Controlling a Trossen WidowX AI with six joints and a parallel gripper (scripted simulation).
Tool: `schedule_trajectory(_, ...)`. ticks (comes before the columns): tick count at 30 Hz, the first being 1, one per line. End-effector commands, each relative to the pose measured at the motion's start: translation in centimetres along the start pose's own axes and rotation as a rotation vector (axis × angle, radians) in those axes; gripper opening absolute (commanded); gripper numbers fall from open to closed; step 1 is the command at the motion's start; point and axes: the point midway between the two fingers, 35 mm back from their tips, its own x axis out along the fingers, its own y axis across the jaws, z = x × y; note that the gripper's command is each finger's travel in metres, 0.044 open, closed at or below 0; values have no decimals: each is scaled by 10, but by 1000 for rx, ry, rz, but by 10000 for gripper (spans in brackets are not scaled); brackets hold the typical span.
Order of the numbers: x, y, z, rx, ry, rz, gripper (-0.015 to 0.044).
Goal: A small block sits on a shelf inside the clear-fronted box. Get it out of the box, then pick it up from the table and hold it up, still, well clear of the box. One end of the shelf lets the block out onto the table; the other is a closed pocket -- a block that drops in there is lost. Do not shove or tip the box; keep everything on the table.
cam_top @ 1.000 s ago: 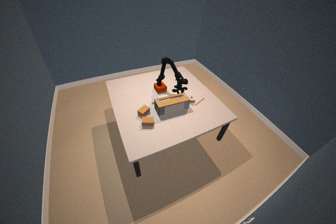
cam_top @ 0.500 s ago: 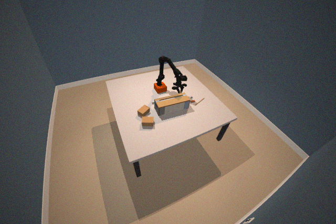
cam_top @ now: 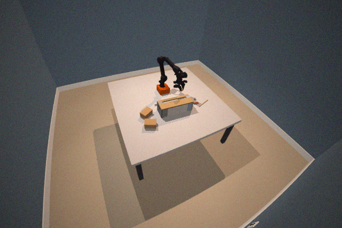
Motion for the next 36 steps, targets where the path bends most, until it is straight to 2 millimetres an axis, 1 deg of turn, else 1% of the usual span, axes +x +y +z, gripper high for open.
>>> schedule_trajectory(1, -18, 1, 3, -69, 26, -31, 0)
schedule_trajectory(8, -39, 2, 11, -173, 56, -68, 0)
schedule_trajectory(36, -40, 2, 11, -175, 57, -69, 0)
